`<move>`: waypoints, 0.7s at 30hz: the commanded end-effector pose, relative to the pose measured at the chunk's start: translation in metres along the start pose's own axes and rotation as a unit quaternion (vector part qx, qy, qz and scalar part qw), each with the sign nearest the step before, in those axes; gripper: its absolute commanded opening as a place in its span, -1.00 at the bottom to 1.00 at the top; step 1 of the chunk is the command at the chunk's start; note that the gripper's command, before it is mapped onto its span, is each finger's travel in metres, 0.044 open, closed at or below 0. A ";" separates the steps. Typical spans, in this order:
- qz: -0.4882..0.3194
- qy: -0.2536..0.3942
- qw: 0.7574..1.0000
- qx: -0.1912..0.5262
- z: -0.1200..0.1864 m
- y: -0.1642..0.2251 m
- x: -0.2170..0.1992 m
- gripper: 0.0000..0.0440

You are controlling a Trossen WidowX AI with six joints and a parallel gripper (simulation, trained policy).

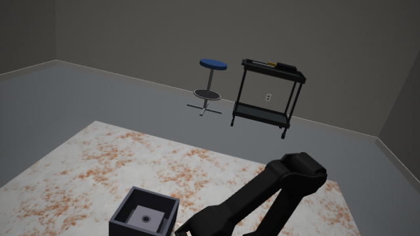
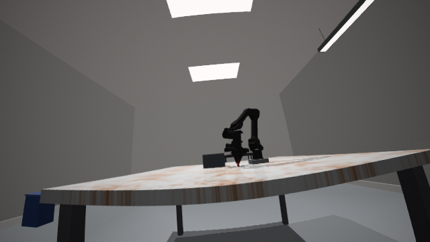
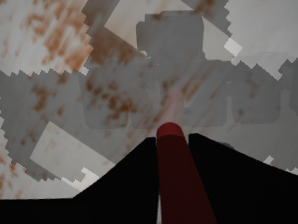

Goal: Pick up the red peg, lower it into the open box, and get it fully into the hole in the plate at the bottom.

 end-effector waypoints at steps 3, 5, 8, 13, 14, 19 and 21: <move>0.017 -0.019 0.999 -0.021 0.013 -0.008 0.007 -1.00; 0.025 -0.024 0.999 -0.032 0.019 -0.012 0.009 -1.00; 0.037 -0.032 0.998 -0.048 0.029 -0.018 0.012 -1.00; 0.051 -0.045 0.995 -0.074 0.048 -0.030 0.019 -1.00; 0.053 -0.047 0.994 -0.079 0.052 -0.032 0.020 -1.00; 0.059 -0.056 0.991 -0.102 0.071 -0.046 0.028 -1.00; 0.059 -0.060 0.990 -0.111 0.079 -0.052 0.031 -1.00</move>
Point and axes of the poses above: the point midway between the two fingers, 35 mm back from their tips, its own z axis back along the fingers, its own x axis across the jaws, y = z × x, the point moved 4 cm from there along z, back along the fingers, and after that the axes turned 12 degrees about -z, right-handed, at the moved point
